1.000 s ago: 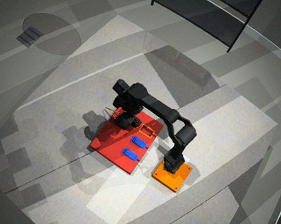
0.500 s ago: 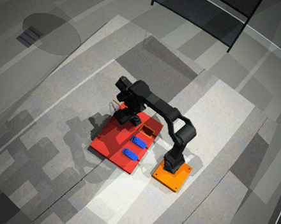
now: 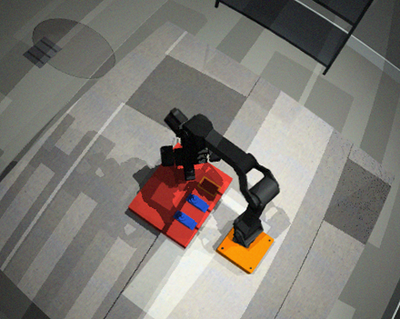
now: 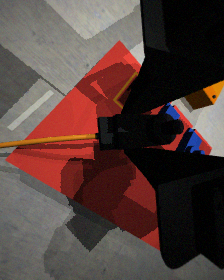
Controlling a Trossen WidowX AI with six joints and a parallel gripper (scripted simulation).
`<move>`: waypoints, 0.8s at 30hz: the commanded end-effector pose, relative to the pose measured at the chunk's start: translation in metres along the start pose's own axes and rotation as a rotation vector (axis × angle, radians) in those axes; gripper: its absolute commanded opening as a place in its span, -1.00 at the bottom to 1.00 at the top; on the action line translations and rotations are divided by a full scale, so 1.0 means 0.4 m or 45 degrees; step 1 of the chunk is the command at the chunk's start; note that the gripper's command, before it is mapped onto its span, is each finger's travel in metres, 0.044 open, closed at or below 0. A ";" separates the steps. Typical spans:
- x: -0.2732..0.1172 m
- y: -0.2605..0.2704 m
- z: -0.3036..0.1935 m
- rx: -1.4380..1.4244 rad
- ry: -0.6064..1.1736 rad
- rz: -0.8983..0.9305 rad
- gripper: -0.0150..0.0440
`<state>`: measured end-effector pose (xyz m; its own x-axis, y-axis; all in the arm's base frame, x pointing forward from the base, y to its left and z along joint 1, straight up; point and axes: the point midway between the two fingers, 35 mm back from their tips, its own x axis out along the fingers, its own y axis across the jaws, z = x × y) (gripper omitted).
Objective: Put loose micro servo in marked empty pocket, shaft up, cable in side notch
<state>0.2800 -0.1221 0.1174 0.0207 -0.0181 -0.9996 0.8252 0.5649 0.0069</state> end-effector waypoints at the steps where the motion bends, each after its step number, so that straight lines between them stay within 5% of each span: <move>1: -0.002 0.001 0.001 0.163 -0.001 0.004 -0.49; 24: -0.002 0.001 0.001 1.182 0.000 0.005 -0.49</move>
<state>0.2800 -0.1222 0.1173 0.0207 -0.0181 -0.9996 0.9722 -0.2329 0.0243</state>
